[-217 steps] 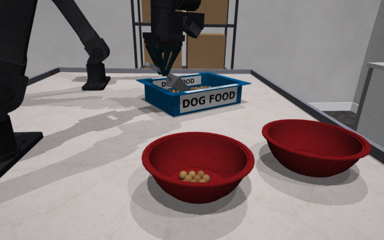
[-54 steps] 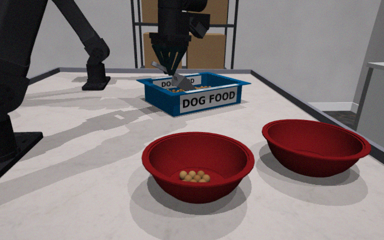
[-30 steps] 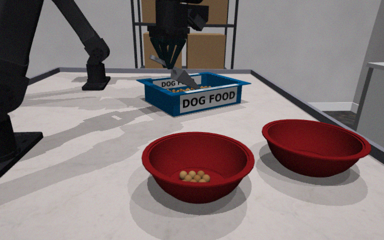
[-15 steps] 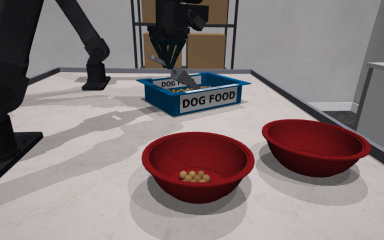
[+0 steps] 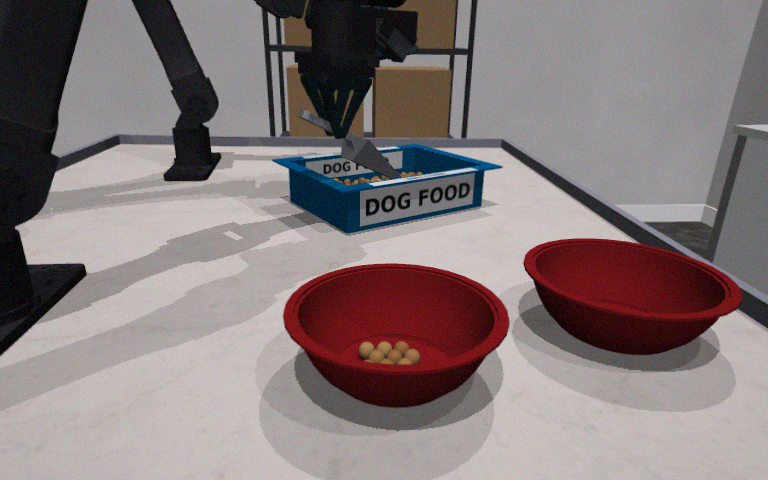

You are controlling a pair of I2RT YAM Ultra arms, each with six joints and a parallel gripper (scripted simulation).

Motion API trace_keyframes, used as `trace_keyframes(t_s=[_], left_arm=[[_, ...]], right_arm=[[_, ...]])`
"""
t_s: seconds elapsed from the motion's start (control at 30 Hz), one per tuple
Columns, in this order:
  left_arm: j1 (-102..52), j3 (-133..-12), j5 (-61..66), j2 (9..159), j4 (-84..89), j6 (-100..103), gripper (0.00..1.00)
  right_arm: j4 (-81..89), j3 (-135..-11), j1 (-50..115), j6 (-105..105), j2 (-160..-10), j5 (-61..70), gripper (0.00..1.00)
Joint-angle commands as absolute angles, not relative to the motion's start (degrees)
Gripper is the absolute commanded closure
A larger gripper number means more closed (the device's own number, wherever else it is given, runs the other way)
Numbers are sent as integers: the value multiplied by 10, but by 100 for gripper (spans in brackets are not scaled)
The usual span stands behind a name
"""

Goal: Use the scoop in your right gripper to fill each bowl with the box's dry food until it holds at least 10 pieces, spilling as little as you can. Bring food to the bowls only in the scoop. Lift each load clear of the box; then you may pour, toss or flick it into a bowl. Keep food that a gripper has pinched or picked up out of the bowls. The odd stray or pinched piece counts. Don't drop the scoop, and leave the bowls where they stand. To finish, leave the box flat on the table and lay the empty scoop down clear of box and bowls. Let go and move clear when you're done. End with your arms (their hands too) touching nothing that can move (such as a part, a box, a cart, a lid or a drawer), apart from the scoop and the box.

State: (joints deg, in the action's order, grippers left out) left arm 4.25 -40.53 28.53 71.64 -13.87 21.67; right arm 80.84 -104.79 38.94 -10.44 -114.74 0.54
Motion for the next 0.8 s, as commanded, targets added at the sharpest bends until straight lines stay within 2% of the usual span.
trace_keyframes(t_s=[0.0, 0.1, 0.6, 0.77], left_arm=[[55, -369, 390, 742, -186, 289, 74], [58, -357, 410, 749, -194, 302, 74], [101, -171, 711, 863, -299, 482, 74], [108, -141, 735, 884, -342, 503, 74]], right_arm=[[808, -1072, 384, -106, -1132, 5, 100], [808, -1072, 384, -106, -1132, 5, 100], [808, -1072, 384, -106, -1132, 5, 100], [808, -1072, 384, -106, -1132, 5, 100]])
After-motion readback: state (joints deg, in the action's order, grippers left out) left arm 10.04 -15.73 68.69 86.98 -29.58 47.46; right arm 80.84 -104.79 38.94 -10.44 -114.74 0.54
